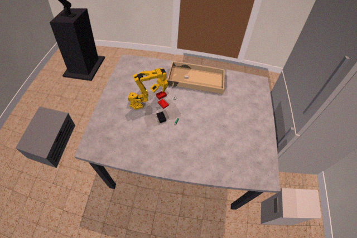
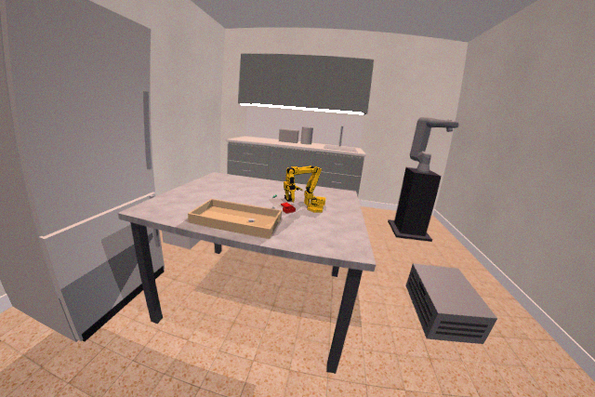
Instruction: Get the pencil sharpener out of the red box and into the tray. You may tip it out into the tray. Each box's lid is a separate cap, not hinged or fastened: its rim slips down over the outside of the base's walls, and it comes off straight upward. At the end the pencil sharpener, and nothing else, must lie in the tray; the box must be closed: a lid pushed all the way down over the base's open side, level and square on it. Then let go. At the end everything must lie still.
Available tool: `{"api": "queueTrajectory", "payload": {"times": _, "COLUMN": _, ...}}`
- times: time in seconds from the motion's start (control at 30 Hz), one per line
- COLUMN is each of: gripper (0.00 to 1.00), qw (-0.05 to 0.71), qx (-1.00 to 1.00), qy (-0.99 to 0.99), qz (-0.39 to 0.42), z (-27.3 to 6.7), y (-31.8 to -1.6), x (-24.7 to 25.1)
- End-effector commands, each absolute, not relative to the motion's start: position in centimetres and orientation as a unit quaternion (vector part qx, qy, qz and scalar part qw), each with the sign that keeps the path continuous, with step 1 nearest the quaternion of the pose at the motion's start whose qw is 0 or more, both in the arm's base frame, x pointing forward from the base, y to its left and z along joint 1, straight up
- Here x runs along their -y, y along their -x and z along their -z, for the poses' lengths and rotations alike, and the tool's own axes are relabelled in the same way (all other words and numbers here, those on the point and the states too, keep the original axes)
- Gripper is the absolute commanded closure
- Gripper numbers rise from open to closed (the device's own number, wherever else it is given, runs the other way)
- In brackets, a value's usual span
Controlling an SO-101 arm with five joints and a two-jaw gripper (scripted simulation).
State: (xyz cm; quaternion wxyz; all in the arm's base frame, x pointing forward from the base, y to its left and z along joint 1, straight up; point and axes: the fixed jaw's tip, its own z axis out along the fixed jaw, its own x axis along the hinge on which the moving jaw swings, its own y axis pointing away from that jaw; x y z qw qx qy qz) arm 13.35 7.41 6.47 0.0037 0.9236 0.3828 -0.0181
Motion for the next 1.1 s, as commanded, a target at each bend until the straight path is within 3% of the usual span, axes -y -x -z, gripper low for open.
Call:
{"api": "queueTrajectory", "payload": {"times": 0.0, "gripper": 0.69, "qw": 0.000, "qx": -0.383, "qy": -0.924, "qz": 0.000, "z": -7.38, "y": -13.85, "x": -7.56}}
{"api": "queueTrajectory", "payload": {"times": 1.07, "gripper": 0.69, "qw": 0.000, "qx": -0.383, "qy": -0.924, "qz": 0.000, "z": -7.18, "y": -13.75, "x": -7.49}}
